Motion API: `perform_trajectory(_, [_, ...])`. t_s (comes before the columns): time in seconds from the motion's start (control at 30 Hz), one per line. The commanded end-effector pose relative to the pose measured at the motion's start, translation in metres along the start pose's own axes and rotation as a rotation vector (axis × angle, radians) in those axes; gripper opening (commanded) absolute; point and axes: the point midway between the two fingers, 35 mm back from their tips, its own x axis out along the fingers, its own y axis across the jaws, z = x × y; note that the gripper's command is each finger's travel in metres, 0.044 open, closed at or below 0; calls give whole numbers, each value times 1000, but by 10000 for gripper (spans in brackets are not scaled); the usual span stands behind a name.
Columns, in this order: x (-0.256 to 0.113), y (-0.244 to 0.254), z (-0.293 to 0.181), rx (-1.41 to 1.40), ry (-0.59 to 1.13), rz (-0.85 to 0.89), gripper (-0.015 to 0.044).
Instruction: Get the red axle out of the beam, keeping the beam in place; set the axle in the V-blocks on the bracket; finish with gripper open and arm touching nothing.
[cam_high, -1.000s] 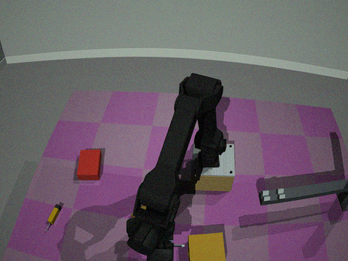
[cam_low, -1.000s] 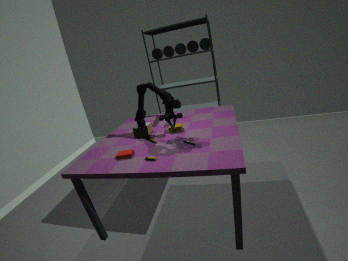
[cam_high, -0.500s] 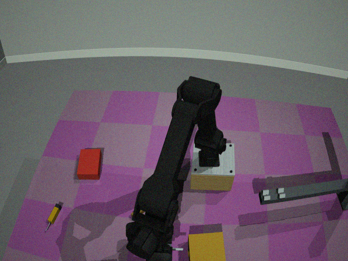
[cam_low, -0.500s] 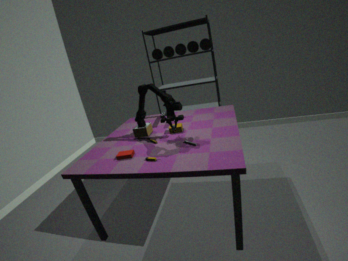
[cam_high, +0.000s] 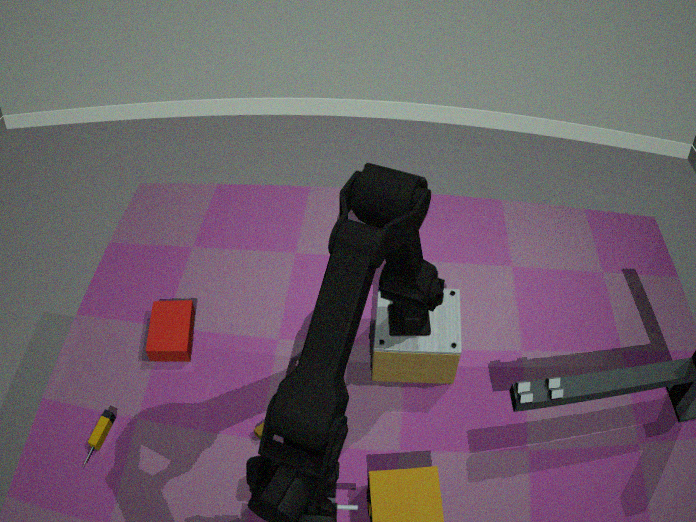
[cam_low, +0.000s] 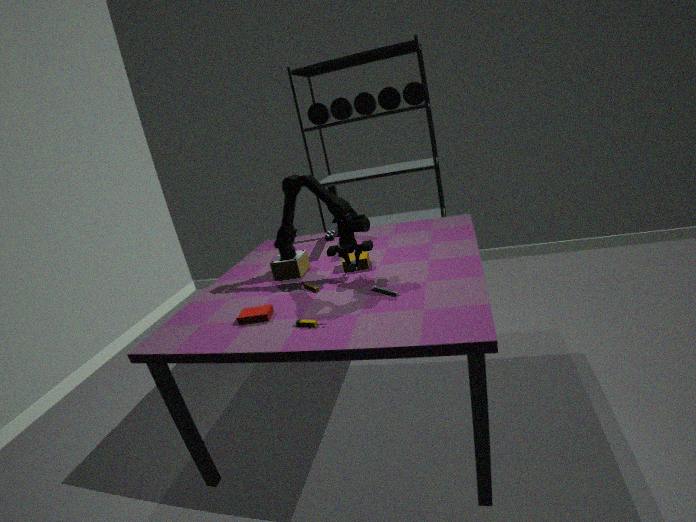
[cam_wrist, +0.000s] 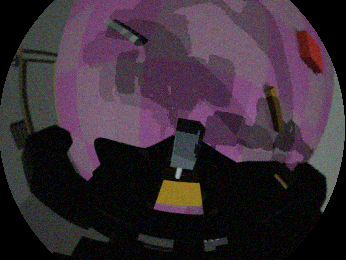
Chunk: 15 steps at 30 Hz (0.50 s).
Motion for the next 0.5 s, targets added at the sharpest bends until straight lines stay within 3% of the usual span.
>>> perform_trajectory(0.0, [8, -3, 0, 7, -1, -11, 0])
perform_trajectory(0.47, [30, -5, -1, 7, -1, -11, 0])
